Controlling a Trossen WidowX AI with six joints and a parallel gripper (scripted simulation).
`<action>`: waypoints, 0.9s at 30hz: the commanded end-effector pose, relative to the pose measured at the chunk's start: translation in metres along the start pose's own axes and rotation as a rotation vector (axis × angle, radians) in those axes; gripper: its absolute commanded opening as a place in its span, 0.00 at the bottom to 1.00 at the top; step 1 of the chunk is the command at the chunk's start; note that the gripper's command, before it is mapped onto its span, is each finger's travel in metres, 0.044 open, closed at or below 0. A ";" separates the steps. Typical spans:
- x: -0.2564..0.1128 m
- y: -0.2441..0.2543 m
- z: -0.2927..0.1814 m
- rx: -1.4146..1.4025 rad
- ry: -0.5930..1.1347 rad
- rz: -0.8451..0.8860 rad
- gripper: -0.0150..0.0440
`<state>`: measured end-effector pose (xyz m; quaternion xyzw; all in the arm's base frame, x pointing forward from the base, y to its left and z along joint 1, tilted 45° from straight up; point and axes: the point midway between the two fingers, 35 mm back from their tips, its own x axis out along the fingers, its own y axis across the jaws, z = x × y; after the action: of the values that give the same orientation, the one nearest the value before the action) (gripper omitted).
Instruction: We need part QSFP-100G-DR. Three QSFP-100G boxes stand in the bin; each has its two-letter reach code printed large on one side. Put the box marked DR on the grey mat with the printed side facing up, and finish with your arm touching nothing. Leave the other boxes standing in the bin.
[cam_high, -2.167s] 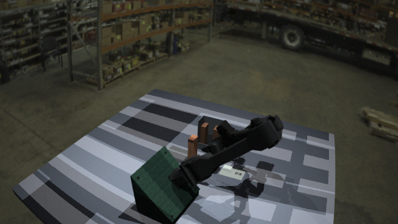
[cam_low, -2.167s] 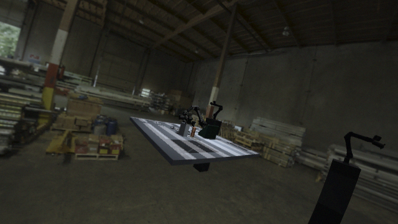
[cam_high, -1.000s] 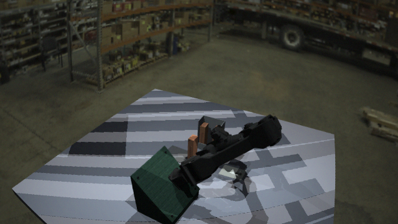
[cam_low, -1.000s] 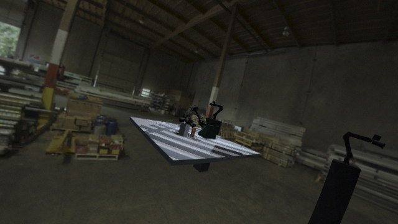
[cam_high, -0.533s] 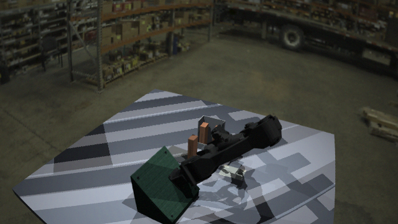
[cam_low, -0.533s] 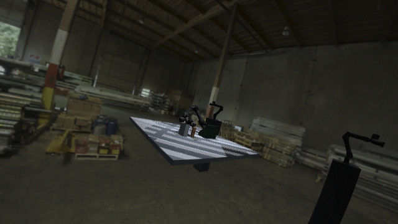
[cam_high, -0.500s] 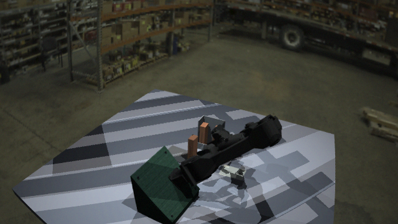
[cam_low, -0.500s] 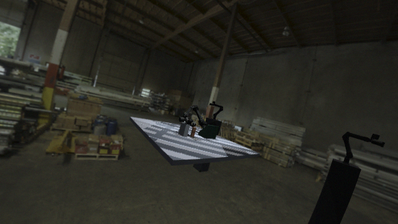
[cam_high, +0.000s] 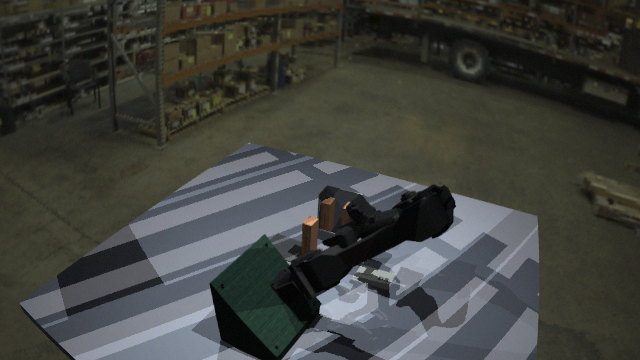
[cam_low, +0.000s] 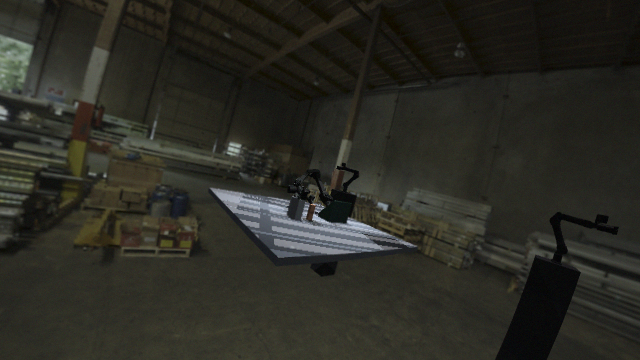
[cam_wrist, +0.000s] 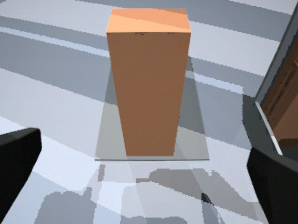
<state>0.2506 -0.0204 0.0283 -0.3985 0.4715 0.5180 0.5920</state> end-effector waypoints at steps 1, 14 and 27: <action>-0.006 0.000 0.002 0.001 0.002 -0.003 1.00; -0.025 0.002 0.009 -0.001 0.003 -0.003 1.00; -0.035 0.003 0.026 -0.001 0.002 -0.003 1.00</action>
<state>0.2500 -0.0071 0.0647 -0.3989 0.4718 0.5176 0.5919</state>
